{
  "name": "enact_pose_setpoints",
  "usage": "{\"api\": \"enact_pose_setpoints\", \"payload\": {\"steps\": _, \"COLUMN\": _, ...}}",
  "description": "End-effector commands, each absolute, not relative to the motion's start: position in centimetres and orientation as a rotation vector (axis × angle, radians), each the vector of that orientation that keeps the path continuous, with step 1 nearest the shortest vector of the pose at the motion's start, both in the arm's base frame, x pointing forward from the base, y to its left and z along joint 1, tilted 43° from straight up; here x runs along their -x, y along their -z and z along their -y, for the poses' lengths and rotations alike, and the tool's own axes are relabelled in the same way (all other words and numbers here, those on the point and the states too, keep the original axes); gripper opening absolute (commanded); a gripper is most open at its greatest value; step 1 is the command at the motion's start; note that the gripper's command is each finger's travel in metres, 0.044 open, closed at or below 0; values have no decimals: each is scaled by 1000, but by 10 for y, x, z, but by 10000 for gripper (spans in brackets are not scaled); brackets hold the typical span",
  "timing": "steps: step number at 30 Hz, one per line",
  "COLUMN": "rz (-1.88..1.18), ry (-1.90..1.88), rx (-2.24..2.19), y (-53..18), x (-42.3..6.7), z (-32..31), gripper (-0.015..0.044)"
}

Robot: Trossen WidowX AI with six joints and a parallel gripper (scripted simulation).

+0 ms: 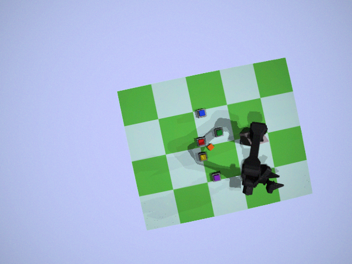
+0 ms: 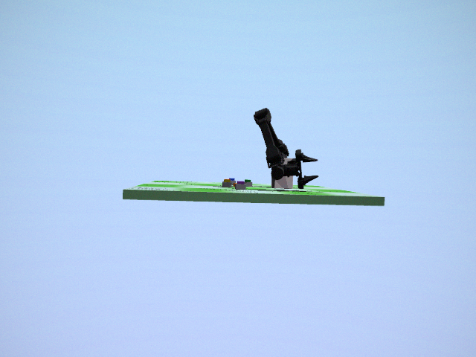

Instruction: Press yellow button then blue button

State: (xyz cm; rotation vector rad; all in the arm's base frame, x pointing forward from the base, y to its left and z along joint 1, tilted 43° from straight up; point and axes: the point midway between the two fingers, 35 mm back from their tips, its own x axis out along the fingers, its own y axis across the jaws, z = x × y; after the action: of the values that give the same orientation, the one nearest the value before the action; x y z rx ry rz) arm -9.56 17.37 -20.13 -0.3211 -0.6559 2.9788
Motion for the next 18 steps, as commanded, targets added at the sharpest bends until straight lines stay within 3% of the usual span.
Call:
{"api": "enact_pose_setpoints", "payload": {"steps": 1, "rz": 633, "ry": -2987, "rx": 329, "y": 202, "x": 95, "z": -174, "gripper": 400}}
{"api": "enact_pose_setpoints", "payload": {"steps": 9, "rz": -455, "ry": -2980, "rx": 785, "y": 209, "x": 35, "z": -198, "gripper": 400}}
{"api": "enact_pose_setpoints", "payload": {"steps": 15, "rz": -1241, "ry": -2451, "rx": 1122, "y": 199, "x": -32, "z": -207, "gripper": 400}}
{"api": "enact_pose_setpoints", "payload": {"steps": 18, "rz": -1463, "ry": -2156, "rx": 1203, "y": 191, "x": -61, "z": -207, "gripper": 400}}
